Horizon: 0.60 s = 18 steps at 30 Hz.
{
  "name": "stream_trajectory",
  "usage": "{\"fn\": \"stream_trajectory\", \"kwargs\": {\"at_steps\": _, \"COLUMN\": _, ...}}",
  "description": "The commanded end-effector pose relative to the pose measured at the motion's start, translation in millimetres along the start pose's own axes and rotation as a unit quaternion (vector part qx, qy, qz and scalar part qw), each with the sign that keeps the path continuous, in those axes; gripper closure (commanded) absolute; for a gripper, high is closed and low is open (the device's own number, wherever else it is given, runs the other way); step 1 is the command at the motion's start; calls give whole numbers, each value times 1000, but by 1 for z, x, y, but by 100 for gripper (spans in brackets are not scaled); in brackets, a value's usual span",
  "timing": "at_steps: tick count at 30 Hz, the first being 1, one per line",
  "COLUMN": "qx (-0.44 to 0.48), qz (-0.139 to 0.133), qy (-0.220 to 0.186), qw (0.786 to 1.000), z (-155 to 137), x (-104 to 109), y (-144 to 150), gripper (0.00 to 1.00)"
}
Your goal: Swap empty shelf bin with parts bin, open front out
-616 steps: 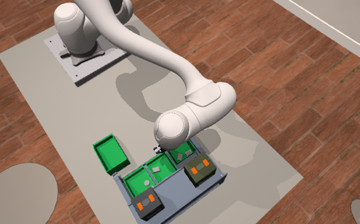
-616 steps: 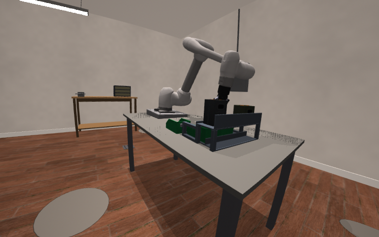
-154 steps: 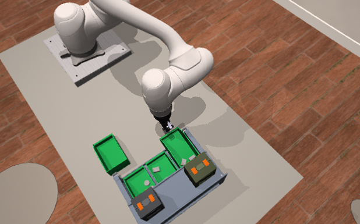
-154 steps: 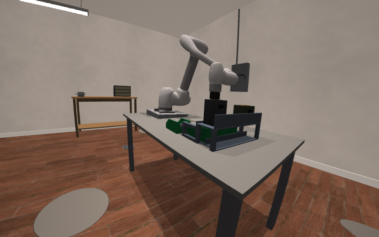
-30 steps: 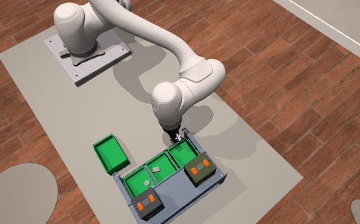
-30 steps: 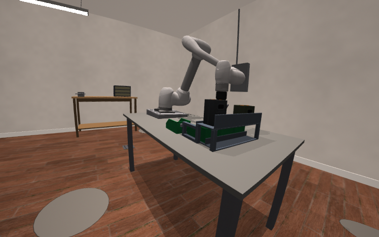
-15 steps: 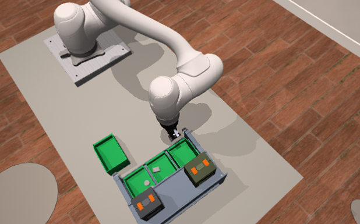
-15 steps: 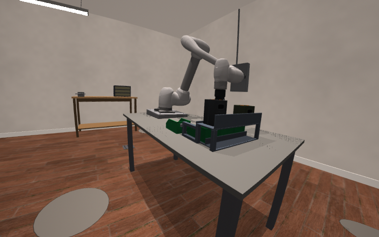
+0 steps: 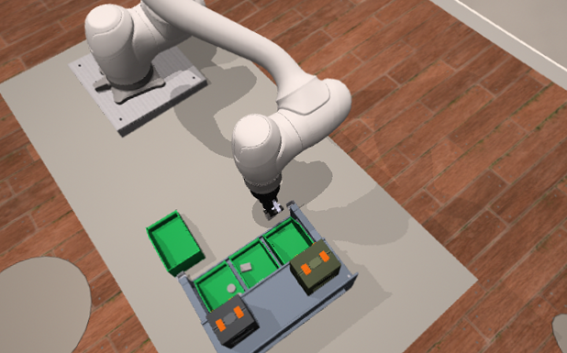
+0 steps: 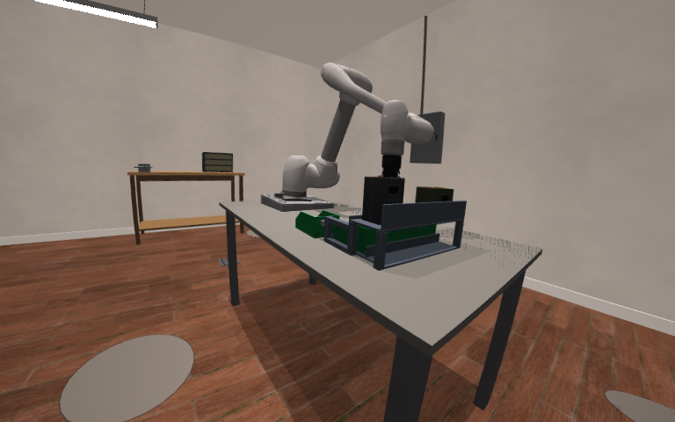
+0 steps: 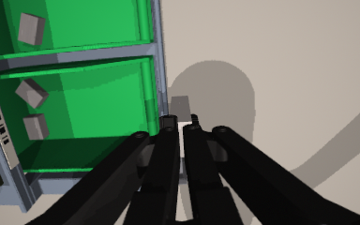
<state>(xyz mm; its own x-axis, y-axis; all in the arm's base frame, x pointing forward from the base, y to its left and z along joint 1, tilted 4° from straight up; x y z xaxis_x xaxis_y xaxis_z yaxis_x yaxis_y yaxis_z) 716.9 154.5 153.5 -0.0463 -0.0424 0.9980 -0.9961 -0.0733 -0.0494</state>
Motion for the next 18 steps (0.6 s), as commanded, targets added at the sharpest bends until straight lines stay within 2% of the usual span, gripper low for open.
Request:
{"fn": "stream_trajectory", "kwargs": {"at_steps": 1, "qx": 0, "qz": 0, "qy": 0, "qw": 1000, "z": 0, "x": 27, "y": 0, "gripper": 90}}
{"fn": "stream_trajectory", "kwargs": {"at_steps": 5, "qx": 0, "qz": 0, "qy": 0, "qw": 1000, "z": 0, "x": 46, "y": 0, "gripper": 90}}
{"fn": "stream_trajectory", "kwargs": {"at_steps": 18, "qx": 0, "qz": 0, "qy": 0, "qw": 1000, "z": 0, "x": 47, "y": 0, "gripper": 90}}
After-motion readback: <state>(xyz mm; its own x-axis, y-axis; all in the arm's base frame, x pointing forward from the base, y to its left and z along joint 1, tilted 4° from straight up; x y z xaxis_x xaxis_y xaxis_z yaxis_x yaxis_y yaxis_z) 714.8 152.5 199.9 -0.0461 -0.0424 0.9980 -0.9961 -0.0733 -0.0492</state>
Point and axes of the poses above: the point where the finger pads meet when closed, its own x axis back along the fingers, its own y axis across the jaws, z = x × y, the point moved 7 cm from there along x, back along the fingers
